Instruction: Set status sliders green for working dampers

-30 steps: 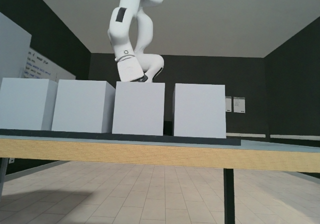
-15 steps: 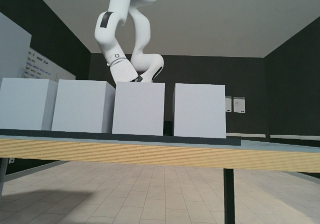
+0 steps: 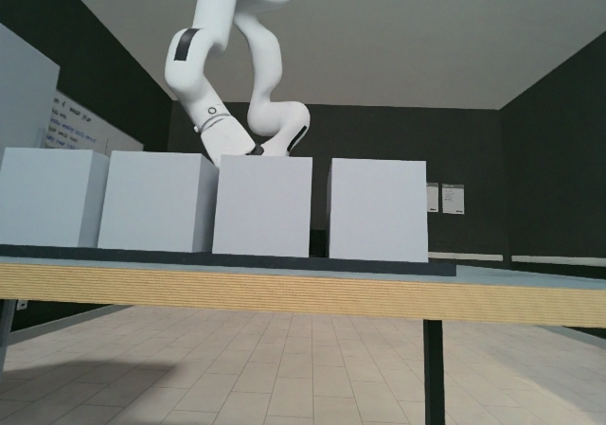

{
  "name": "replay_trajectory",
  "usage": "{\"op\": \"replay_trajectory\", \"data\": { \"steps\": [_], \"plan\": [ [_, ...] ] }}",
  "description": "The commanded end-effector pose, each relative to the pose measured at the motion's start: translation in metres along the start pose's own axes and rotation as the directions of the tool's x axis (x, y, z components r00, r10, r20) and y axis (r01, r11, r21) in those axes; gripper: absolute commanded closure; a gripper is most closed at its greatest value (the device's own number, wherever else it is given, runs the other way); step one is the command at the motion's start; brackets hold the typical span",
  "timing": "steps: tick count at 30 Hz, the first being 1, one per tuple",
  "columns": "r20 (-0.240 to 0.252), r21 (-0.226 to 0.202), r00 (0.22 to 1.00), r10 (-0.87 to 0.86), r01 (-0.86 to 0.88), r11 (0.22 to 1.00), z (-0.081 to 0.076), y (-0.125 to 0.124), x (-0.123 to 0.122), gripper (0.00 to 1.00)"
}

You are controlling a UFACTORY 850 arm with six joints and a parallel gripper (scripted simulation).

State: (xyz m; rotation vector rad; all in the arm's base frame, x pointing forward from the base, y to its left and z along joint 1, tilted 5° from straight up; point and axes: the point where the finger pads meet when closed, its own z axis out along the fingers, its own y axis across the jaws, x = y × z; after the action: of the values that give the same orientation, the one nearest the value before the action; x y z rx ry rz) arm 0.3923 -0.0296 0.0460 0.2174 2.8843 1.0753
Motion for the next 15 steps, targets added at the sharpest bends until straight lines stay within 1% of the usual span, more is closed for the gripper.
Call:
{"op": "replay_trajectory", "data": {
  "steps": [1,7,15],
  "plan": [
    [0.001,-0.017,1.000,-0.001,0.001,1.000,-0.0003,-0.0016,-0.0005,0.81],
    [0.001,-0.028,1.000,-0.001,0.001,1.000,-0.0003,-0.0027,-0.0005,0.81],
    [0.001,-0.031,1.000,-0.001,0.001,1.000,-0.0003,-0.0030,-0.0005,0.81]
  ]
}}
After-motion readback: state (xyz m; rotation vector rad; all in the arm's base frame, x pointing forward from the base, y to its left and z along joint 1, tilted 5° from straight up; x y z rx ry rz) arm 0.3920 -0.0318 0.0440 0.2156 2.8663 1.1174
